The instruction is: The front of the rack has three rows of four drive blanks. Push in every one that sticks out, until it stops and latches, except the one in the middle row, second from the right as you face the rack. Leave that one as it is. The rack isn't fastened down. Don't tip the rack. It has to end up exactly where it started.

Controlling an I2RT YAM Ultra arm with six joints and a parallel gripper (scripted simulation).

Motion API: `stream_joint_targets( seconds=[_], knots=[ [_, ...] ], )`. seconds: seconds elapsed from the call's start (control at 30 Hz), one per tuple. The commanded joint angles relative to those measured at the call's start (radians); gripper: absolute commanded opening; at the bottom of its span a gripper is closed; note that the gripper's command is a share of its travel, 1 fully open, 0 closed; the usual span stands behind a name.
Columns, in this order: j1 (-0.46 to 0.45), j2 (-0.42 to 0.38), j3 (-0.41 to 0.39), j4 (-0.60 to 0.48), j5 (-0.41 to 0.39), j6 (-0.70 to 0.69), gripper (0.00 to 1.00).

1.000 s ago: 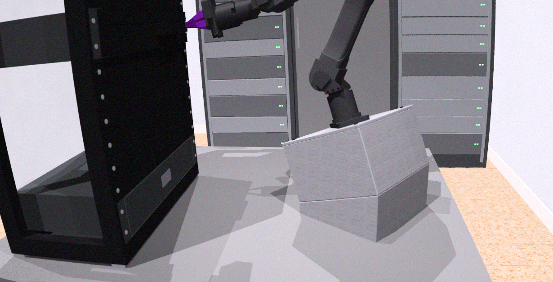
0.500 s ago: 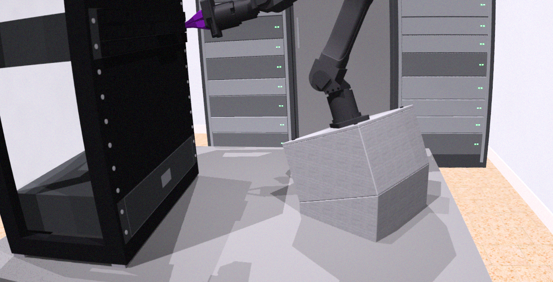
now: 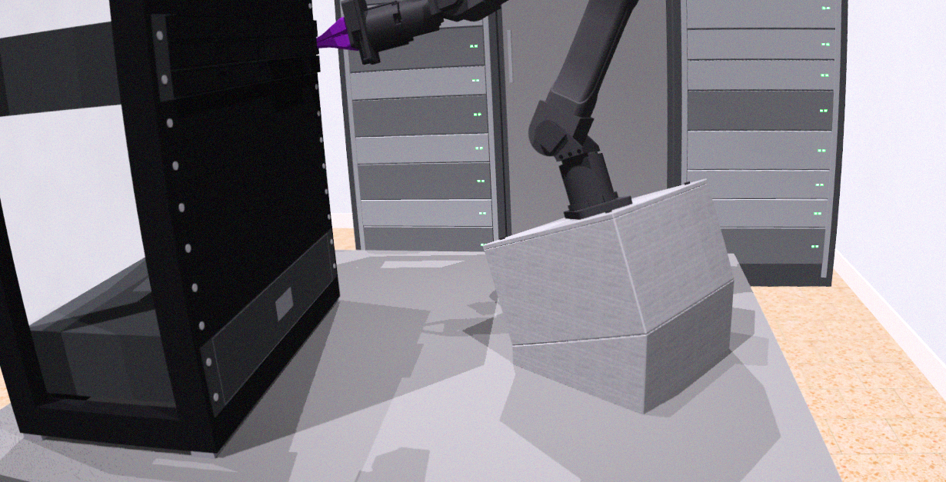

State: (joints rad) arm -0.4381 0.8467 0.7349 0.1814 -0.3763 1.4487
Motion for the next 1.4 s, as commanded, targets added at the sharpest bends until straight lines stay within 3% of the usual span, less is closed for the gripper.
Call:
stream_joint_targets(
  seconds=[0.0, 1.0, 1.2, 1.23, 1.37],
  knots=[
    [0.013, 0.018, 0.078, 0.158, 0.042, -0.014, 0.0],
    [0.01, 0.012, 0.075, 0.156, 0.039, -0.014, 0.0],
    [-0.021, -0.021, 0.057, 0.142, 0.029, -0.014, 0.0],
    [-0.023, -0.072, 0.046, 0.139, 0.026, -0.011, 0.0],
    [-0.073, -0.128, -0.022, 0.115, -0.033, 0.008, 0.0]
  ],
)
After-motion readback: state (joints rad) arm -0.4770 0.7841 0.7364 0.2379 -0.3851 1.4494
